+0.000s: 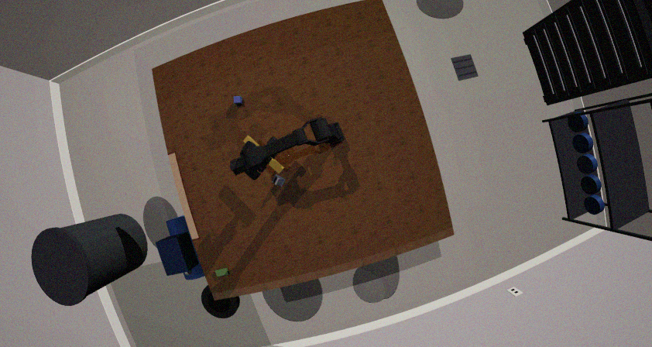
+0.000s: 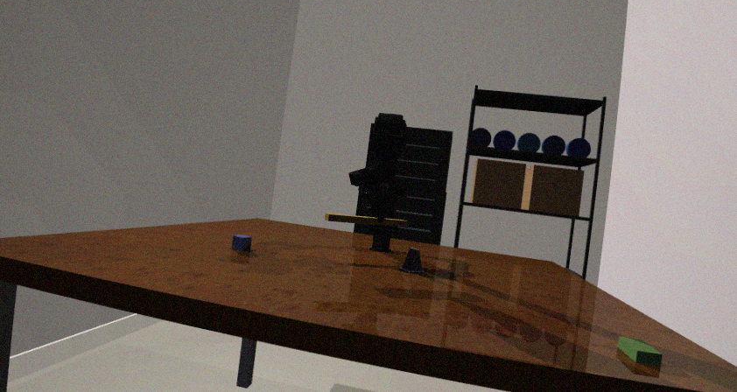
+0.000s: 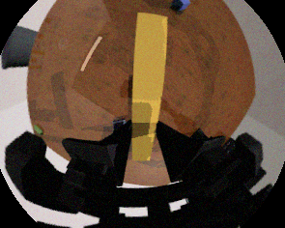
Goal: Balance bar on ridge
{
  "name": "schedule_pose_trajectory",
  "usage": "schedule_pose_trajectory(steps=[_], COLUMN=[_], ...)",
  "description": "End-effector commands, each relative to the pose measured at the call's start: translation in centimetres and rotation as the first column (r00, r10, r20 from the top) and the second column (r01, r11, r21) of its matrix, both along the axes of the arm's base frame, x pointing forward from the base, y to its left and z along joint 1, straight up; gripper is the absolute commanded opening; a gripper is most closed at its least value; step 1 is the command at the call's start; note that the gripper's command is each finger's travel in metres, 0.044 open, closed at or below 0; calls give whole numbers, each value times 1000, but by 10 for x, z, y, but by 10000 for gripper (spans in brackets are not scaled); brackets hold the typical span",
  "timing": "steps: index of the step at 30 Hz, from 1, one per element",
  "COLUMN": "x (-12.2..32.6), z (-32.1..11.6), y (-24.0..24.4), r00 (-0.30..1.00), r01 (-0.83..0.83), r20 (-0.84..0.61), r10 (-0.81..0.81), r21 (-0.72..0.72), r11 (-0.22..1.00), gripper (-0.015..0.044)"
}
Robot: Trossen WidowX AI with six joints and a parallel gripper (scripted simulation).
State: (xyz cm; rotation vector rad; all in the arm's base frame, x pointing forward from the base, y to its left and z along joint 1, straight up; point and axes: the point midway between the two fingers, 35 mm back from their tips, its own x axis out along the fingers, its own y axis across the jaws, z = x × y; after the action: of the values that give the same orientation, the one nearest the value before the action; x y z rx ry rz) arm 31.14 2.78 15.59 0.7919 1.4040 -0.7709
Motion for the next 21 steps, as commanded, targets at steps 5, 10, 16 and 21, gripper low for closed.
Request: schedule_pose_trajectory(steps=[5, 10, 16, 21], x=[3, 2, -1, -5], z=[3, 4, 4, 4], y=[33, 51, 74, 92], r00=[998, 995, 990, 984], r01=[-60, -96, -140, -176], r20=[8, 9, 9, 9], r10=[60, 96, 140, 176], r21=[3, 3, 4, 5], r11=[998, 995, 990, 984], gripper=[0, 0, 0, 0])
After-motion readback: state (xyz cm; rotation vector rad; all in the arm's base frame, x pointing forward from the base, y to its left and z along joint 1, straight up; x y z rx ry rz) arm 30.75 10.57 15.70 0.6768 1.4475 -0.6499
